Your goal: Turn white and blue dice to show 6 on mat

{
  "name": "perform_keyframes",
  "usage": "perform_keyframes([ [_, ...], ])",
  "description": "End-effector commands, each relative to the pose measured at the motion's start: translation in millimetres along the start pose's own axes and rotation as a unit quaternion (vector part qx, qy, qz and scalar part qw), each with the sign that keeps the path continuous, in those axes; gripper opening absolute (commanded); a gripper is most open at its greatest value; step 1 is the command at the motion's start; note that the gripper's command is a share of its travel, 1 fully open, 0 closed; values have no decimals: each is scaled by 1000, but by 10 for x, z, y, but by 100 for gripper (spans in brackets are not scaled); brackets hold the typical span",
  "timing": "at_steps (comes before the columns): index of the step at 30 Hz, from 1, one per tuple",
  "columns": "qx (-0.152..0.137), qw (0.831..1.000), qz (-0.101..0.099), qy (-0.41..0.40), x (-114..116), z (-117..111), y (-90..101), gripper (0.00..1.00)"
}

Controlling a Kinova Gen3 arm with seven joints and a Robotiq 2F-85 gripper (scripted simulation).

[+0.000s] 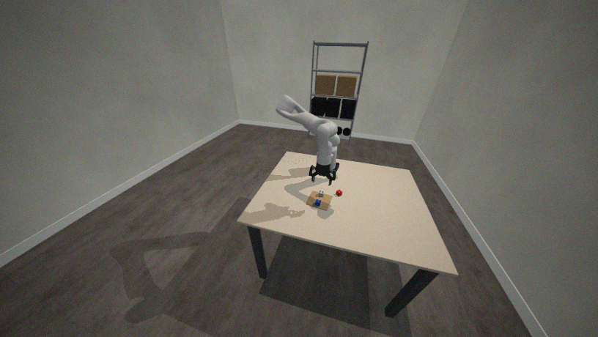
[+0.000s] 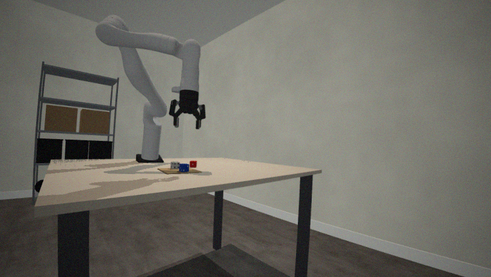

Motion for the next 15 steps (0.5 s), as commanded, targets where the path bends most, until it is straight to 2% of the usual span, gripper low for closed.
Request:
perform_keyframes([
  [1,-1,1000,-5,-3,-40,10,107,100],
  [5,-1,1000,-5,-3,-39,10,179,100],
  [15,-1,1000,-5,-3,-39,10,187,100],
])
Point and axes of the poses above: the point where the finger pads meet when closed, its own y axis back along the fingers, its own x axis across the jaws, z = x × y, the point moved 4 cm from there along y, back along the fingers, and after that the axes turned 1 degree about y, right-handed, at the moved point
